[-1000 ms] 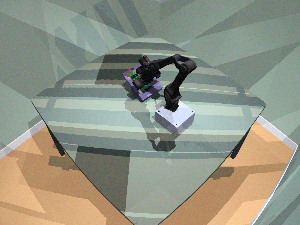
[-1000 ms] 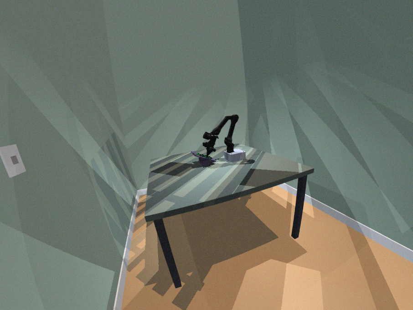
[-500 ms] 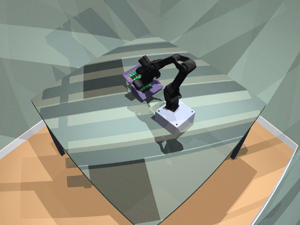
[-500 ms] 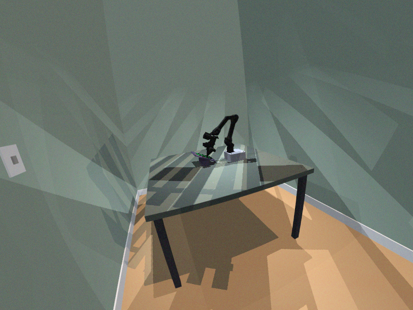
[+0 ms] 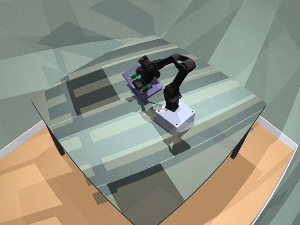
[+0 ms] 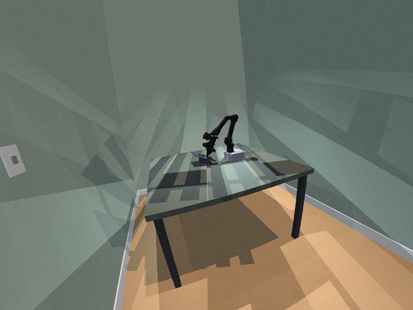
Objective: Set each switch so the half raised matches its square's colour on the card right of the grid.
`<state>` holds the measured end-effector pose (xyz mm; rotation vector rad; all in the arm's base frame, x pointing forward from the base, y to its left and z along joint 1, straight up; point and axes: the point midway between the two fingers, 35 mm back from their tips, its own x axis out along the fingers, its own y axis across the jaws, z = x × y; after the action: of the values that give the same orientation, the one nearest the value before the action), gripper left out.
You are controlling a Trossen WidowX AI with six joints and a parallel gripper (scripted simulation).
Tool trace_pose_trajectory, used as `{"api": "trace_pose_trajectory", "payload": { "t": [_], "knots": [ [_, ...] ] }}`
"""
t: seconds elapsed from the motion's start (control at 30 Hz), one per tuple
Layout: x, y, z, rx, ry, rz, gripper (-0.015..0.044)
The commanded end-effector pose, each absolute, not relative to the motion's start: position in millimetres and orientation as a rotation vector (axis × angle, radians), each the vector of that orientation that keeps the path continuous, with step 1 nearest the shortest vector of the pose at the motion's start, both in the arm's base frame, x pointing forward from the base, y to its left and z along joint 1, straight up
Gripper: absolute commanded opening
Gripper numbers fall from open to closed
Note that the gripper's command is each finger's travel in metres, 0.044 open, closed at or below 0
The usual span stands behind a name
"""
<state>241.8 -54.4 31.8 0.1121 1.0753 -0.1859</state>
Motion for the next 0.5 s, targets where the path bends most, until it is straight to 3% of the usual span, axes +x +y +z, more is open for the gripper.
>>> {"api": "trace_pose_trajectory", "payload": {
  "t": [0.0,0.27,0.47],
  "knots": [
    [242,-54,30,0.11,1.078,-0.18,0.0],
    [215,-49,88,0.113,1.105,-0.179,0.0],
    [209,-43,87,0.113,1.107,-0.179,0.0]
  ]
}}
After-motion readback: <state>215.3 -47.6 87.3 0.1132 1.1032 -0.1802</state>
